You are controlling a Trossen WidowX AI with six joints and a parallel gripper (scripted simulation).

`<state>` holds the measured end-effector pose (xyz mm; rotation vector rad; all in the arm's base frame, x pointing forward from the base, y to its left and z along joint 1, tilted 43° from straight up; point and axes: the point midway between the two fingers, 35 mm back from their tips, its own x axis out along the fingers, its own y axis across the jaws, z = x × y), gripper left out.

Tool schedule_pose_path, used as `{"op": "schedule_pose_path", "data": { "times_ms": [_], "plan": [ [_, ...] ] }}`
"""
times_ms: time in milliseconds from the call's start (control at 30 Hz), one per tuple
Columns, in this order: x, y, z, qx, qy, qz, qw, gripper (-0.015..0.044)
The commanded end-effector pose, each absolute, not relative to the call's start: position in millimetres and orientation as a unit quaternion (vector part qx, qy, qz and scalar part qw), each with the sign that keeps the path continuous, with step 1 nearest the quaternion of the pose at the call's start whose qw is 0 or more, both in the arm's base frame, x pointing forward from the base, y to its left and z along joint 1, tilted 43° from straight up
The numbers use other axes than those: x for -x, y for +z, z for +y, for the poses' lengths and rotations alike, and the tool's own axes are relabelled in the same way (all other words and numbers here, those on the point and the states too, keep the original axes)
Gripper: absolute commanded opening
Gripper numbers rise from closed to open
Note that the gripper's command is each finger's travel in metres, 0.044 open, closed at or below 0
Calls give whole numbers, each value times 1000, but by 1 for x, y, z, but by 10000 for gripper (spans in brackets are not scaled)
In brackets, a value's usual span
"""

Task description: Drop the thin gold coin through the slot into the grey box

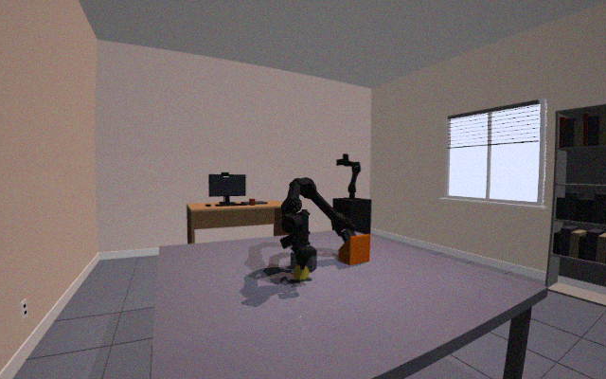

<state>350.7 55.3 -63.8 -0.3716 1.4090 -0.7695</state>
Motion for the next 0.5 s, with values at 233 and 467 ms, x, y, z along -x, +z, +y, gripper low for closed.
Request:
{"op": "schedule_pose_path", "data": {
  "times_ms": [233, 467],
  "plan": [
    [-350, -79, 42, 169, -343, 627, 679, 161],
    [-349, -87, 34, 169, -343, 626, 679, 161]
  ]
}}
